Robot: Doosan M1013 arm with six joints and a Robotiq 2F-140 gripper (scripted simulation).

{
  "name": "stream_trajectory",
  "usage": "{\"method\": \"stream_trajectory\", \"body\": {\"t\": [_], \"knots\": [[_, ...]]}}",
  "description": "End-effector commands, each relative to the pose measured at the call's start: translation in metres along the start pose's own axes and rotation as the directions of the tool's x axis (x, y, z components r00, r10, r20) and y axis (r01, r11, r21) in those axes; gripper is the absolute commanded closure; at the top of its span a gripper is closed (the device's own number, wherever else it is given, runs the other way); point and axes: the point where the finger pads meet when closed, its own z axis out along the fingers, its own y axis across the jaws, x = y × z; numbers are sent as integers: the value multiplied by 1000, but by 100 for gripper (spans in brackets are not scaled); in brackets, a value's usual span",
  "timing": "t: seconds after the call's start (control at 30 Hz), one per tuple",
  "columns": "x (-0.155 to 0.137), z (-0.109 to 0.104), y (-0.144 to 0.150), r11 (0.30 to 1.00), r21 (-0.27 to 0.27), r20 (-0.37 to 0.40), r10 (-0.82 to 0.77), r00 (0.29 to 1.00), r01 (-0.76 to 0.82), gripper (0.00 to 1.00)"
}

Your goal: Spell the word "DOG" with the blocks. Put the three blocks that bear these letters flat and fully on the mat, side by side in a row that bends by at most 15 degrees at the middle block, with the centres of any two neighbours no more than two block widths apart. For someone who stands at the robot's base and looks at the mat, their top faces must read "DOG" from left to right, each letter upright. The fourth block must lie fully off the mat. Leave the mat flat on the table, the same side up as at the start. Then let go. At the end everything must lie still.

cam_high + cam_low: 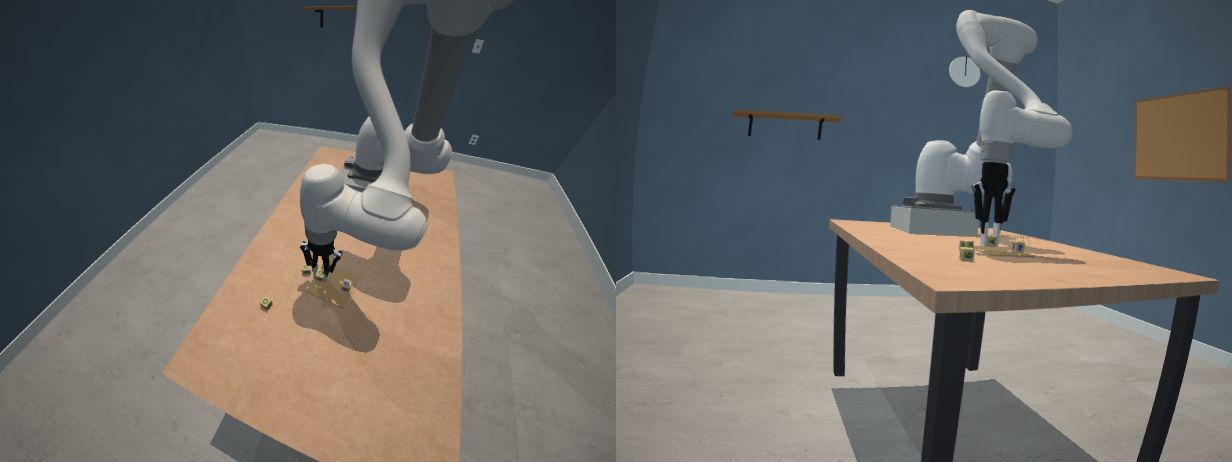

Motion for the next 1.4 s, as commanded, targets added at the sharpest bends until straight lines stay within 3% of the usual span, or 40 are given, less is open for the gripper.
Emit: {"method": "stream_trajectory", "body": {"t": [0.0, 1.37], "knots": [[0, 7, 0, 1000, 0, 0, 0, 1000, 0, 84], [0, 13, 0, 1000, 0, 0, 0, 1000, 0, 84]]}}
